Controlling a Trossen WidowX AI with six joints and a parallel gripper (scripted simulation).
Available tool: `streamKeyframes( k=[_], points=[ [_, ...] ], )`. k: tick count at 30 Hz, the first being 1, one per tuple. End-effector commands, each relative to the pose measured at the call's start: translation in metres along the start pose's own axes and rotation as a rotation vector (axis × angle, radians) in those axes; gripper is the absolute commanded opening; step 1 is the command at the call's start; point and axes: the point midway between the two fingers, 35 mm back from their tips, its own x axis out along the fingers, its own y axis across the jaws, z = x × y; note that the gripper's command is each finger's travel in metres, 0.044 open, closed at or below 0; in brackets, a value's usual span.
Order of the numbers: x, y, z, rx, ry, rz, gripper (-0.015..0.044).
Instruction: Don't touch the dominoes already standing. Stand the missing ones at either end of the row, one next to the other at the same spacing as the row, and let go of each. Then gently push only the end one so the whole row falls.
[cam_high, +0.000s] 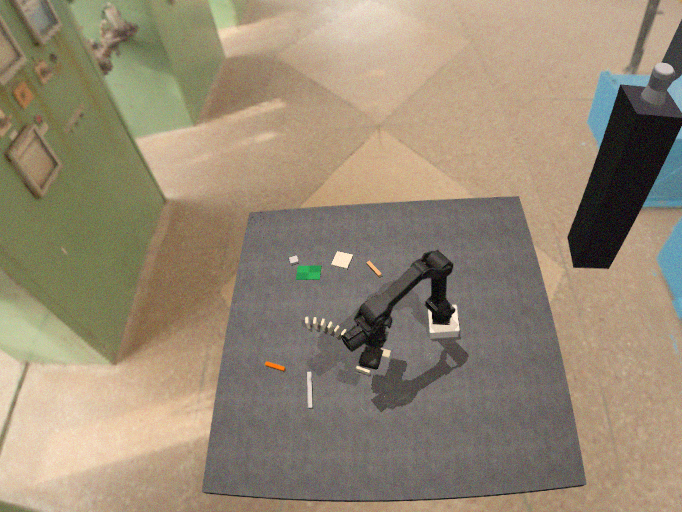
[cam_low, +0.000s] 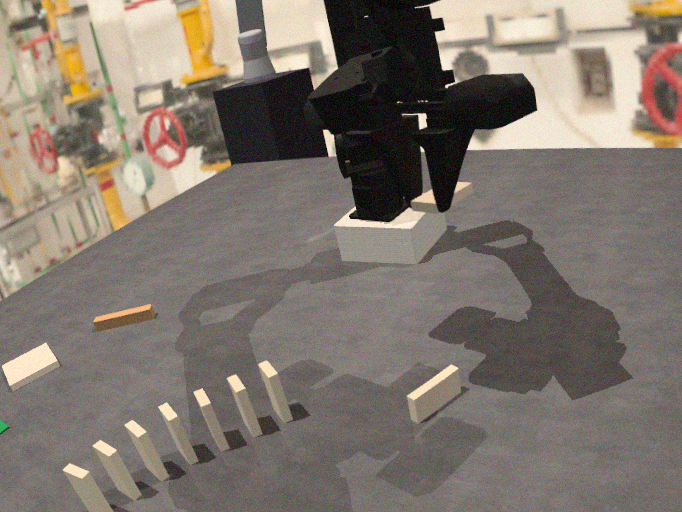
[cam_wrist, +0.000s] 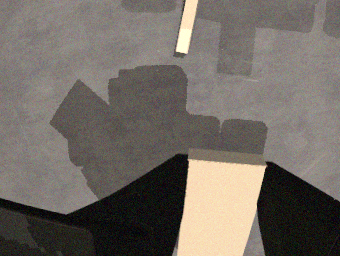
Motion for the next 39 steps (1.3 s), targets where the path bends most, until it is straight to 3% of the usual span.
streamKeyframes(
  k=[1,5,12,20,32,39],
  points=[
    [-0.013,-0.003,-0.002,0.003,0.004,-0.012,0.0107],
    [-0.013,-0.020,0.009,-0.066,0.004,-0.014,0.0107],
    [-0.016,-0.108,0.040,-0.398,0.006,-0.022,0.0107],
    [-0.016,-0.192,0.036,-0.734,0.011,-0.027,0.0107],
    [-0.015,-0.196,0.035,-0.753,0.012,-0.023,0.0107],
    [0.003,-0.197,0.023,-0.815,0.040,0.130,0.0107]
  ],
)
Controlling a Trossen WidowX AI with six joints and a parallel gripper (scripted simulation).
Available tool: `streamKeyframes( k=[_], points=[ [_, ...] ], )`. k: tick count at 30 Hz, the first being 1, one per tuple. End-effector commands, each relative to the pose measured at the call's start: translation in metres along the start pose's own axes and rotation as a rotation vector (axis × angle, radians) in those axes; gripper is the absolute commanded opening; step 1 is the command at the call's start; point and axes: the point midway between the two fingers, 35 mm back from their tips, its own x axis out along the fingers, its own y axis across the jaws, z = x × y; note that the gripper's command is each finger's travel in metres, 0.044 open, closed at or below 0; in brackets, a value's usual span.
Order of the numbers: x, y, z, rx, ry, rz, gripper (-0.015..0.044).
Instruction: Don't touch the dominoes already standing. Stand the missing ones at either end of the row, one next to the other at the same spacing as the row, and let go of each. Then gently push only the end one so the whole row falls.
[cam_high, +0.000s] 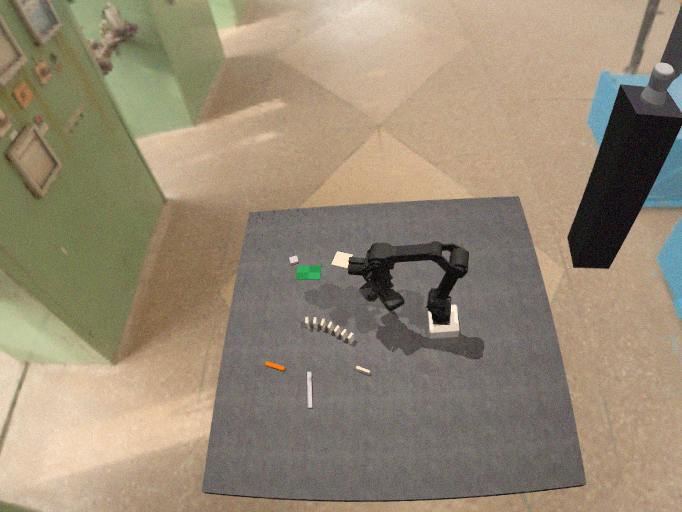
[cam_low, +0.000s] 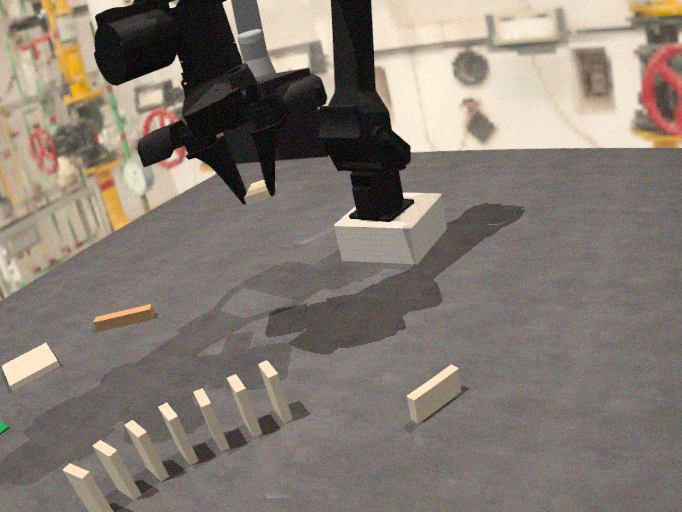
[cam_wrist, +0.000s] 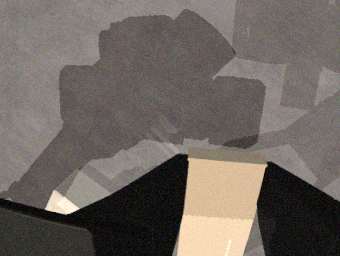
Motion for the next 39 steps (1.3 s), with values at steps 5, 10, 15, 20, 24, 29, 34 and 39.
streamKeyframes(
  k=[5,10,15,20,24,29,34,39],
  points=[
    [0.019,0.008,-0.009,-0.067,-0.067,0.165,0.0107],
    [0.029,0.013,-0.014,-0.105,-0.142,0.262,0.0107],
    [0.036,0.018,-0.016,-0.132,-0.235,0.340,0.0107],
    [0.041,0.022,-0.018,-0.149,-0.343,0.399,0.0107],
    [0.044,0.024,-0.019,-0.162,-0.442,0.433,0.0107],
    [0.046,0.027,-0.019,-0.175,-0.580,0.456,0.0107],
    [0.045,0.027,-0.018,-0.180,-0.725,0.452,0.0107],
    [0.043,0.026,-0.018,-0.176,-0.874,0.420,0.0107]
  ],
)
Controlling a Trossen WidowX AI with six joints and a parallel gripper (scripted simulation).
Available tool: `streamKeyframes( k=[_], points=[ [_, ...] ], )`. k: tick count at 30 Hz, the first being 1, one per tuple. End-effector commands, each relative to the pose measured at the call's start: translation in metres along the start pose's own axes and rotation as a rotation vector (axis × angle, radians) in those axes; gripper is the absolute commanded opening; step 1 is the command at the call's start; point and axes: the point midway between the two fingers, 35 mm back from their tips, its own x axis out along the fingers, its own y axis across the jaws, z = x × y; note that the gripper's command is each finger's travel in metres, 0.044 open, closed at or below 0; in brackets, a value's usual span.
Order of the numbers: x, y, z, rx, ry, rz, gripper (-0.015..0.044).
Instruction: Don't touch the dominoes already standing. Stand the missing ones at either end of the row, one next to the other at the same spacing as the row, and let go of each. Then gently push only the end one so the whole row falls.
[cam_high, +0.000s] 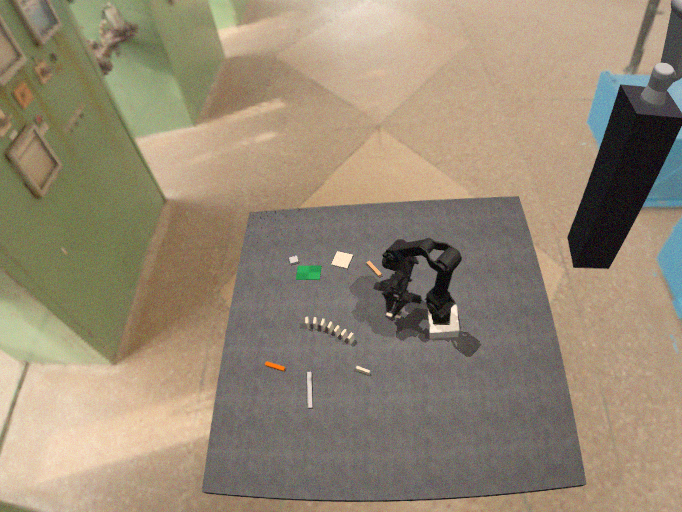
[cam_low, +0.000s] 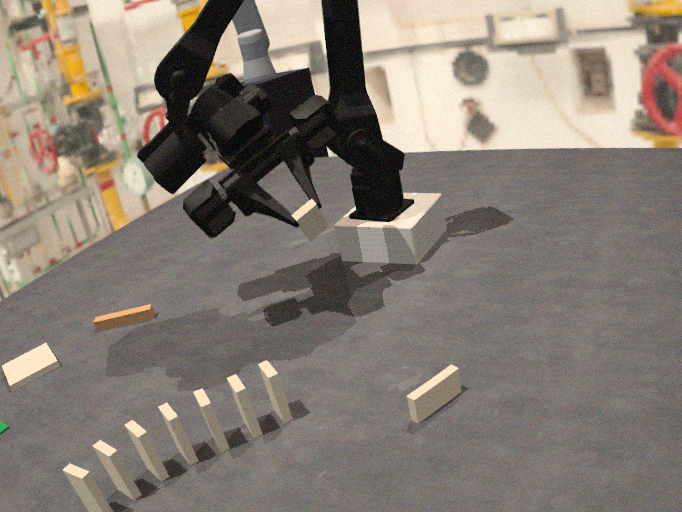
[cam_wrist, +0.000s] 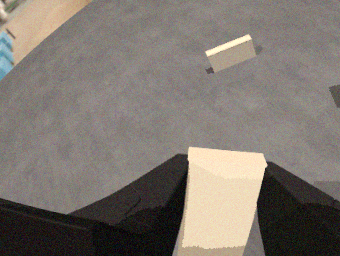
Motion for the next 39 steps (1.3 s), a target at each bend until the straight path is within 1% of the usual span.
streamKeyframes(
  k=[1,11,23,25,39],
  points=[
    [-0.001,-0.001,0.001,-0.031,-0.101,-0.030,0.0107],
    [-0.011,-0.006,0.006,-0.120,-0.361,-0.189,0.0107],
    [-0.034,-0.016,0.007,-0.220,-0.604,-0.501,0.0107],
    [-0.036,-0.017,0.007,-0.225,-0.614,-0.523,0.0107],
    [-0.036,-0.017,0.007,-0.225,-0.614,-0.523,0.0107]
  ],
)
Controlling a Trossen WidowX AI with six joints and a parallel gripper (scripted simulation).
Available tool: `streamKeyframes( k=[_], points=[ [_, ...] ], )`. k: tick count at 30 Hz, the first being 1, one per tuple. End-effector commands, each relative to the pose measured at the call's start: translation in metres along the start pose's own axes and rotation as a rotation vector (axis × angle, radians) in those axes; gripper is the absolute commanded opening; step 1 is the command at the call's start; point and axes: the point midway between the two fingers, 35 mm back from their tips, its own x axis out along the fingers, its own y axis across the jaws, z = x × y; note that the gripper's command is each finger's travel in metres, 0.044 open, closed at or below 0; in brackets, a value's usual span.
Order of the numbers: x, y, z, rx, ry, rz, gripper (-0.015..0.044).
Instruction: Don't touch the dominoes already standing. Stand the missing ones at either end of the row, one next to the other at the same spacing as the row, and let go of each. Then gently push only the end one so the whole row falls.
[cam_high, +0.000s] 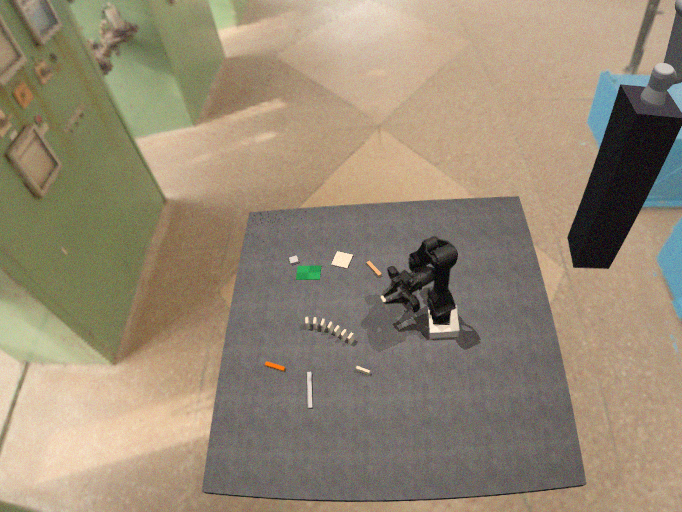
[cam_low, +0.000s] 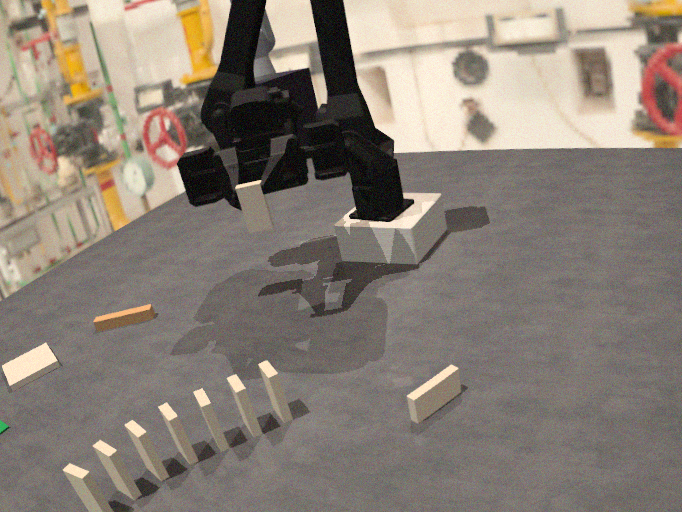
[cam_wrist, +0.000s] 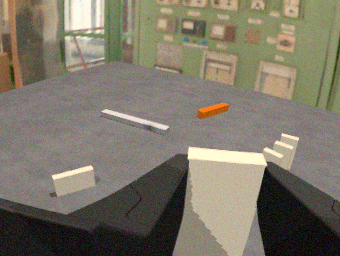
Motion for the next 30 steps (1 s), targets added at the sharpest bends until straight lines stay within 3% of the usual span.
streamKeyframes(
  k=[1,30],
  points=[
    [0.000,-0.001,0.000,-0.005,-0.004,-0.005,0.0107],
    [0.007,-0.008,-0.063,-0.003,0.011,-0.004,0.0107]
  ],
)
